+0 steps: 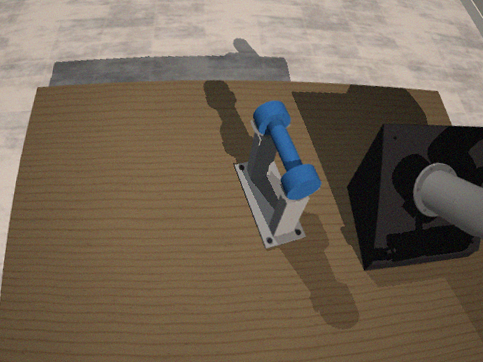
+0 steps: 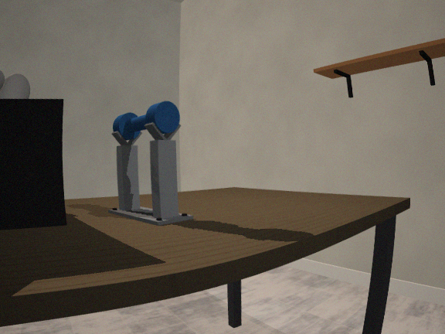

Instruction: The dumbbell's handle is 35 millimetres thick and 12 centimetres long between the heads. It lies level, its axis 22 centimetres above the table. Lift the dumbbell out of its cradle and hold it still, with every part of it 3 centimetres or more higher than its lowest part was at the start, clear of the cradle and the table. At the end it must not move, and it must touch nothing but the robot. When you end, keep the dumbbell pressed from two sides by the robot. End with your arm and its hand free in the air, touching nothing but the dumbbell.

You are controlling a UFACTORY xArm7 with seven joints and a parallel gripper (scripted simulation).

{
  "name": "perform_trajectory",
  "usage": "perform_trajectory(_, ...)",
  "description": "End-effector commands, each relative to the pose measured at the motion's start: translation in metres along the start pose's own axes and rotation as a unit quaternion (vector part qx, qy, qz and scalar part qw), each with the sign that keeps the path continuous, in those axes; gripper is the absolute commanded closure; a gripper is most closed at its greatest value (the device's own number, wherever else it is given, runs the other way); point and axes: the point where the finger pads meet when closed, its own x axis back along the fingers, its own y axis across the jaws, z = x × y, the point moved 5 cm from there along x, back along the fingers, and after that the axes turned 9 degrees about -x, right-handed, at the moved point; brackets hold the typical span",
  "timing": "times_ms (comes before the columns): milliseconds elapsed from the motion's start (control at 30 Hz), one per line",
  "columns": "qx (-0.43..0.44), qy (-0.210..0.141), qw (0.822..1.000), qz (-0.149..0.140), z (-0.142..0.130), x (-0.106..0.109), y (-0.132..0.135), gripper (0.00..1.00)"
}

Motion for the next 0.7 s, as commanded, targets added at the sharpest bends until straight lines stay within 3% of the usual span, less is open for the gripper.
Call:
perform_trajectory(0,0.0,-0.001,1.0,0.0,0.0003,0.0003,-0.0002,0.0)
perform_trajectory(667,0.004,-0.002,1.0,-0.003,-0.0003,0.0001,-0.0007,0.0)
